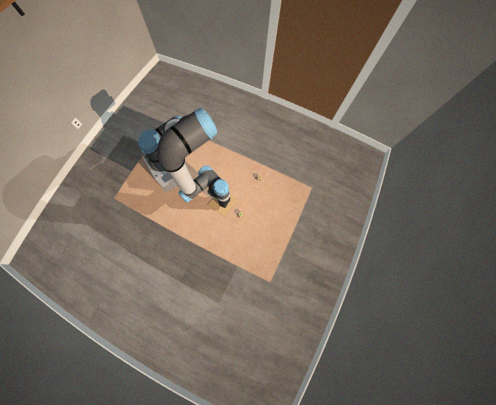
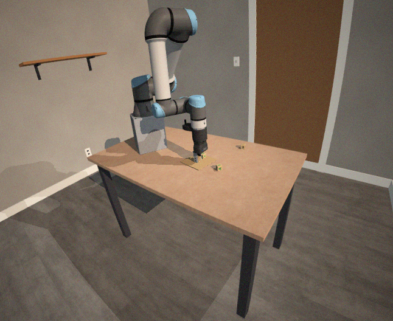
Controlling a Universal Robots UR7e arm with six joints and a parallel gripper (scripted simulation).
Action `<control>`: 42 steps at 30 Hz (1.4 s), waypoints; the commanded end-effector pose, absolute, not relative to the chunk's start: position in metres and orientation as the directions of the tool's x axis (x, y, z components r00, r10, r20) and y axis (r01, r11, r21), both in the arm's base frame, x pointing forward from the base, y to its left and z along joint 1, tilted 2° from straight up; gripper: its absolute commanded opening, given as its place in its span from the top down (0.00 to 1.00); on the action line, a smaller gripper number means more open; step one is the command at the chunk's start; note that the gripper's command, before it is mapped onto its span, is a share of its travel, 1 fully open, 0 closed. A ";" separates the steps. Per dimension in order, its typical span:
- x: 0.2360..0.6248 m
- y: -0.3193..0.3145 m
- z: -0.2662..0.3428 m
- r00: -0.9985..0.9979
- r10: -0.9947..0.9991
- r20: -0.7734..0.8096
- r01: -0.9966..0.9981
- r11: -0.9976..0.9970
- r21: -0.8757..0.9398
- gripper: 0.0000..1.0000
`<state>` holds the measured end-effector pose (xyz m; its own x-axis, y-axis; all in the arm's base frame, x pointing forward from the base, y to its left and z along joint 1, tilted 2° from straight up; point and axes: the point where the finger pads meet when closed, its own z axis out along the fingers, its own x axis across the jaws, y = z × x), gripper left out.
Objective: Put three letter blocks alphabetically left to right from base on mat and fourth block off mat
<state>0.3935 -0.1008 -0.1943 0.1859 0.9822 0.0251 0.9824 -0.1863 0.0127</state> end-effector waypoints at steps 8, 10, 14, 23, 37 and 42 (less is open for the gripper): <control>0.394 -0.101 -0.180 0.186 0.982 0.025 0.982 -0.186 0.014 0.51; 0.394 -0.101 -0.173 0.186 0.982 0.025 0.982 -0.186 0.014 0.51; 0.393 -0.102 -0.166 0.186 0.982 0.025 0.982 -0.186 0.014 0.51; 0.393 -0.102 -0.127 0.186 0.982 0.025 0.982 -0.186 0.014 0.51; 0.392 -0.103 -0.095 0.186 0.982 0.025 0.982 -0.186 0.014 0.51; 0.392 -0.103 -0.094 0.186 0.982 0.025 0.982 -0.186 0.014 0.51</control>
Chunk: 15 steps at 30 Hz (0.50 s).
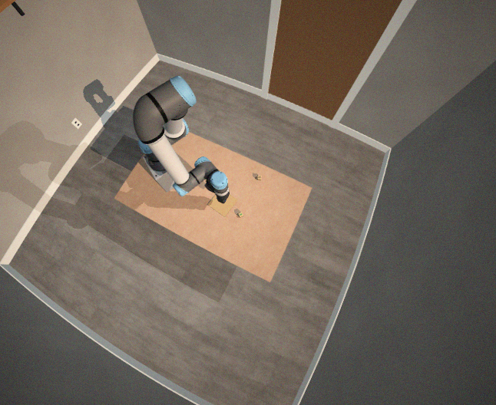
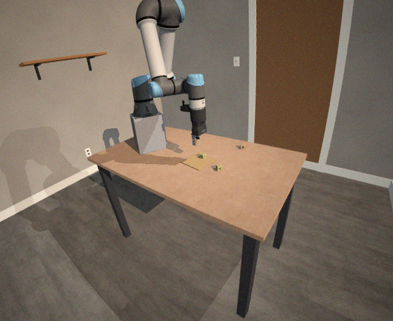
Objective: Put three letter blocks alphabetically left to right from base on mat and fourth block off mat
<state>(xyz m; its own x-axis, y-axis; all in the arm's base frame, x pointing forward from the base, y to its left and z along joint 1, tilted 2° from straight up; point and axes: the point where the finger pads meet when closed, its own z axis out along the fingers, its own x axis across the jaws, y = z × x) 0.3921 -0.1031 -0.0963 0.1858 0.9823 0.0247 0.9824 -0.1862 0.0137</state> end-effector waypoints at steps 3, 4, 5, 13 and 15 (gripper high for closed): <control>0.392 -0.103 -0.094 0.186 0.982 0.025 0.982 -0.186 0.014 0.51; 0.392 -0.103 -0.094 0.186 0.982 0.025 0.982 -0.186 0.014 0.51; 0.392 -0.103 -0.094 0.186 0.982 0.025 0.982 -0.186 0.014 0.51; 0.392 -0.103 -0.094 0.192 0.981 0.025 0.981 -0.193 0.014 0.51; 0.392 -0.103 -0.094 0.203 0.979 0.025 0.979 -0.203 0.014 0.51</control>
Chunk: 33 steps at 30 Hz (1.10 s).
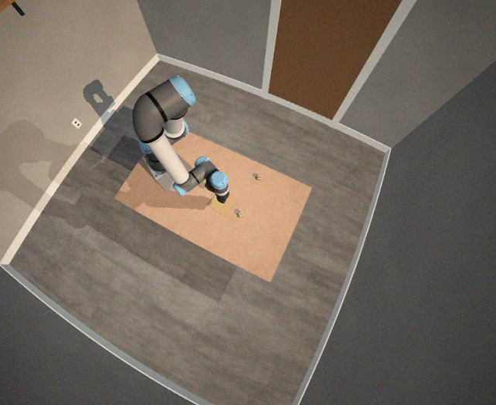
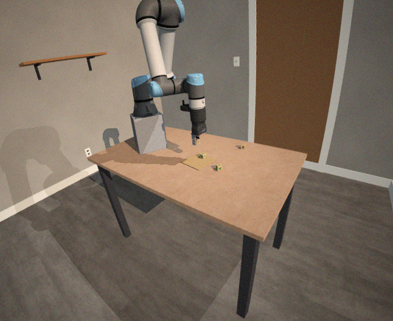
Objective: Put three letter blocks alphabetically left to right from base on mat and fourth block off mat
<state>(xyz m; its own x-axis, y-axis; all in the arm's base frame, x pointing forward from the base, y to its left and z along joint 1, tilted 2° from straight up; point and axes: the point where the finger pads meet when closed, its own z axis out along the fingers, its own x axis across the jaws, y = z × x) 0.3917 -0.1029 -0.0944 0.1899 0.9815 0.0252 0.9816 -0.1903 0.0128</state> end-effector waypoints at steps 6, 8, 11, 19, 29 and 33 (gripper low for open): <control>0.391 -0.102 -0.094 0.245 0.969 0.025 0.969 -0.245 0.013 0.51; 0.391 -0.102 -0.094 0.278 0.960 0.026 0.960 -0.278 0.012 0.51; 0.390 -0.101 -0.094 0.342 0.939 0.027 0.939 -0.343 0.010 0.51; 0.388 -0.098 -0.094 0.545 0.838 0.028 0.838 -0.546 0.004 0.51; 0.388 -0.096 -0.094 0.732 0.680 0.028 0.681 -0.733 -0.003 0.51; 0.388 -0.096 -0.094 0.801 0.598 0.028 0.598 -0.801 -0.006 0.51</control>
<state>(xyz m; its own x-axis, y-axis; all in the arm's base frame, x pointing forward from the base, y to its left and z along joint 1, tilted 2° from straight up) 0.3875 -0.0960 -0.0941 0.7291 0.6838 0.0280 0.6842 -0.7293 -0.0045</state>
